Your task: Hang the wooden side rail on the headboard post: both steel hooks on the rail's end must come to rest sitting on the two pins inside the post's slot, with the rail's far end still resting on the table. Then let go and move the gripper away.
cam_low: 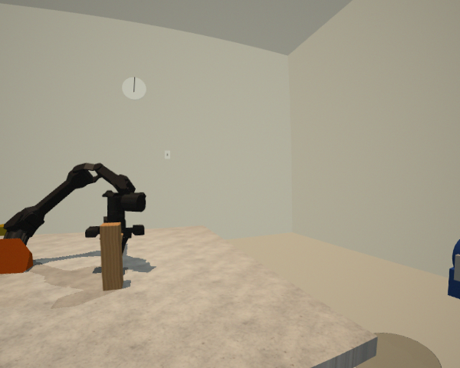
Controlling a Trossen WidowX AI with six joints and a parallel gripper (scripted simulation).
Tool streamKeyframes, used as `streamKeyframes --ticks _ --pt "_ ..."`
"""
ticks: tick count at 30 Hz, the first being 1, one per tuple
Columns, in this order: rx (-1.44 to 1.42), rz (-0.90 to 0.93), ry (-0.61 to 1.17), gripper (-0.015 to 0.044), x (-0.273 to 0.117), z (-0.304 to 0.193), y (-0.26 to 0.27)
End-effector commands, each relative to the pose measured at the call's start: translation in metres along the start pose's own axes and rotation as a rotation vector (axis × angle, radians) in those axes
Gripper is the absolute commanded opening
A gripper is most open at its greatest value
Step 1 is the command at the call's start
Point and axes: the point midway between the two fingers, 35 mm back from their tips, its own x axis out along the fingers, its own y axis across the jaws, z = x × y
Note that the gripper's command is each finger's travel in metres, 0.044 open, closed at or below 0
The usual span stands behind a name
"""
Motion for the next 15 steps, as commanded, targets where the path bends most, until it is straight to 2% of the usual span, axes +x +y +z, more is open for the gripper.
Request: streamKeyframes --ticks 1,15 --pt "-0.006 -0.018 0.006 0.0 -0.0081 -0.0004 -0.0023" --pt "-0.006 -0.018 0.006 0.0 -0.0104 -0.0004 -0.0022"
